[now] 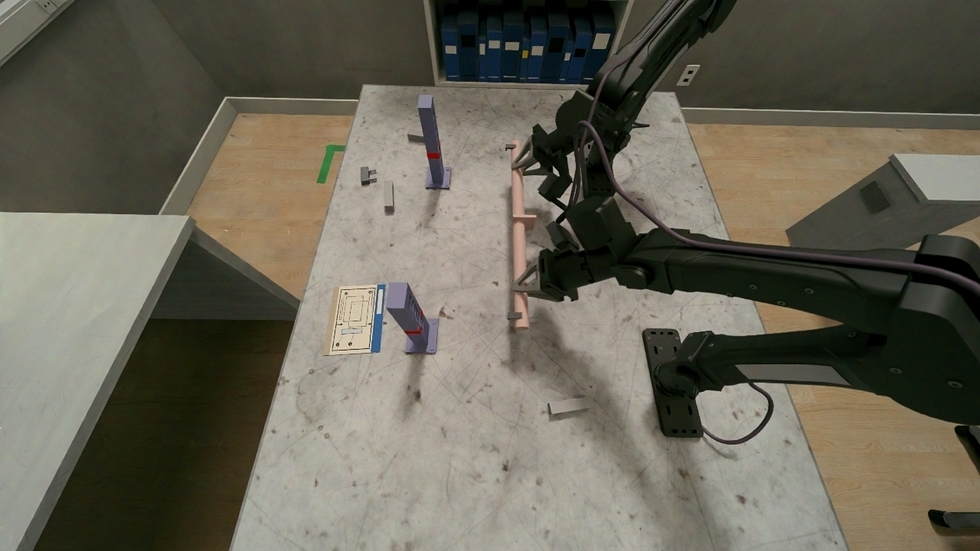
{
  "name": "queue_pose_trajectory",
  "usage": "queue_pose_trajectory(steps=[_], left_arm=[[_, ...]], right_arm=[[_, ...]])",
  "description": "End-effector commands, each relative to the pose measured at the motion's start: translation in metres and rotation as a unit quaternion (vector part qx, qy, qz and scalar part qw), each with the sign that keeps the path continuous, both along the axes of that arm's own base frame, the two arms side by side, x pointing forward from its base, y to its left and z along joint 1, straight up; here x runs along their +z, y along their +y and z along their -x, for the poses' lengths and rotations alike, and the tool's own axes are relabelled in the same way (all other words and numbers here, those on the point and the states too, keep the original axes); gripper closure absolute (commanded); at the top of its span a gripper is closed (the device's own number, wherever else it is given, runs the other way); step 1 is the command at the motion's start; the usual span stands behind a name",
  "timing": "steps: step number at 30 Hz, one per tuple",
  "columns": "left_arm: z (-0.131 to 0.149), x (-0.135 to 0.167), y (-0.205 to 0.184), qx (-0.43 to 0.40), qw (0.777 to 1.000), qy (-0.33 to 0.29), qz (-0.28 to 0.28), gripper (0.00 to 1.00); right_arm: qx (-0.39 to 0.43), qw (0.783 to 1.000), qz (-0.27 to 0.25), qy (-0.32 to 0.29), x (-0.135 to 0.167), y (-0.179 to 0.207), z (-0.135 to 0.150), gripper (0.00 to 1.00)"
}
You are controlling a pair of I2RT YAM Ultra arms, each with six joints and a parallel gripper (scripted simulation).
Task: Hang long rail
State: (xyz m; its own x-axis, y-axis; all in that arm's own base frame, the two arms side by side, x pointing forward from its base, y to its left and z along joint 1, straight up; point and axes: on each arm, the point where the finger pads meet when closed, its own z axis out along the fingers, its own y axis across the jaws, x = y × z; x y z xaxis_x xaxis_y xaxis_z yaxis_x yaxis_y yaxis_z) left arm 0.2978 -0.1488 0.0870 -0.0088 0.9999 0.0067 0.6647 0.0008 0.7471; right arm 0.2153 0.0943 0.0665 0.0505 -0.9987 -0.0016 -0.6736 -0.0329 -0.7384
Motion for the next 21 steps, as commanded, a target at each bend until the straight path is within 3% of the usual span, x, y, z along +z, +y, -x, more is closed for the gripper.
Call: queue_pose_trajectory(steps=[1,21], left_arm=[[-0.030,0.019,-0.001,0.000,0.999,-0.054,0.003,0.81],[-0.091,0.021,0.006,0.005,0.999,-0.049,0.003,0.81]], right_arm=[[-0.011,0.999,-0.008,-0.048,0.012,0.005,-0.032,0.81],[-0.006,0.999,-0.006,-0.048,0.016,0.014,-0.096,0.81]])
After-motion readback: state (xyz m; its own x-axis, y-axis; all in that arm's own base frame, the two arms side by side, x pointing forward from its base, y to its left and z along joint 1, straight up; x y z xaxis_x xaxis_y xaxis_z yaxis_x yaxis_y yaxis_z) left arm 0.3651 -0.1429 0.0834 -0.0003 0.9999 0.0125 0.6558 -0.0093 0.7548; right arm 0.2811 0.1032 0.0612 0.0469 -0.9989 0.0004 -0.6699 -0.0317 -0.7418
